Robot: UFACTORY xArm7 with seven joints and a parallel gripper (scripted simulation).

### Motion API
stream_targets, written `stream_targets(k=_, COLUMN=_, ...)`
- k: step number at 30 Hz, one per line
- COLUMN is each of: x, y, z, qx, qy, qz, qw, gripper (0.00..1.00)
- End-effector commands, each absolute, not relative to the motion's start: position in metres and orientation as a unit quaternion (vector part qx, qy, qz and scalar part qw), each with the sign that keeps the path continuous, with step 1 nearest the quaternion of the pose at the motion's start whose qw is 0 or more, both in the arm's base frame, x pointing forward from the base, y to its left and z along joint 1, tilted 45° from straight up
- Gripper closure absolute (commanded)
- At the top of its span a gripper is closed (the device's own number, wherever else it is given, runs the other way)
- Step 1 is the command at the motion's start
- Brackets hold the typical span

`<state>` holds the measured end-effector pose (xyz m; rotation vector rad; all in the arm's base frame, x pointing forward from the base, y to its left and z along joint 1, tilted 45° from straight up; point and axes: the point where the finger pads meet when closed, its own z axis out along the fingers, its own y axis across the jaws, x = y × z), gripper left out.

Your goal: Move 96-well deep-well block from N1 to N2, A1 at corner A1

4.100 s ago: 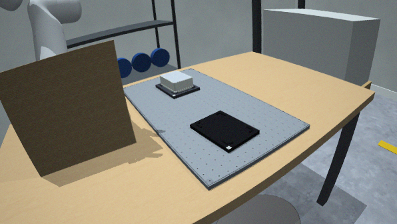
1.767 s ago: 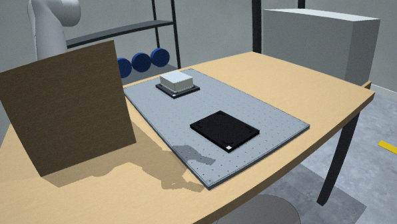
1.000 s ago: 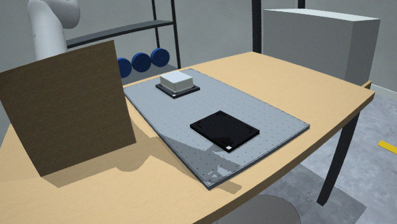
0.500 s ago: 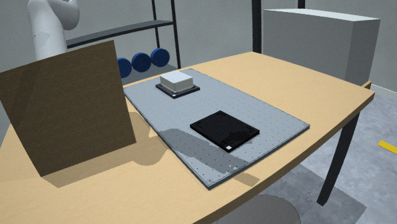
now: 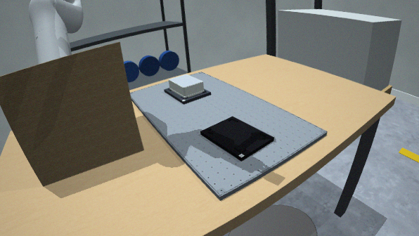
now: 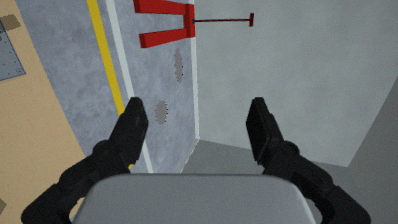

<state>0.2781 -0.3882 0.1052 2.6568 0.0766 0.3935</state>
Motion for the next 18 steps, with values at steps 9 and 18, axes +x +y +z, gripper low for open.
stream_targets(k=9, x=0.31, y=-0.356, z=0.088, qx=0.97, qy=0.089, qz=0.123, qw=0.191, gripper=0.0)
stream_targets(k=18, x=0.327, y=-0.332, z=0.078, qx=0.971, qy=0.142, qz=0.111, qw=0.159, gripper=0.0)
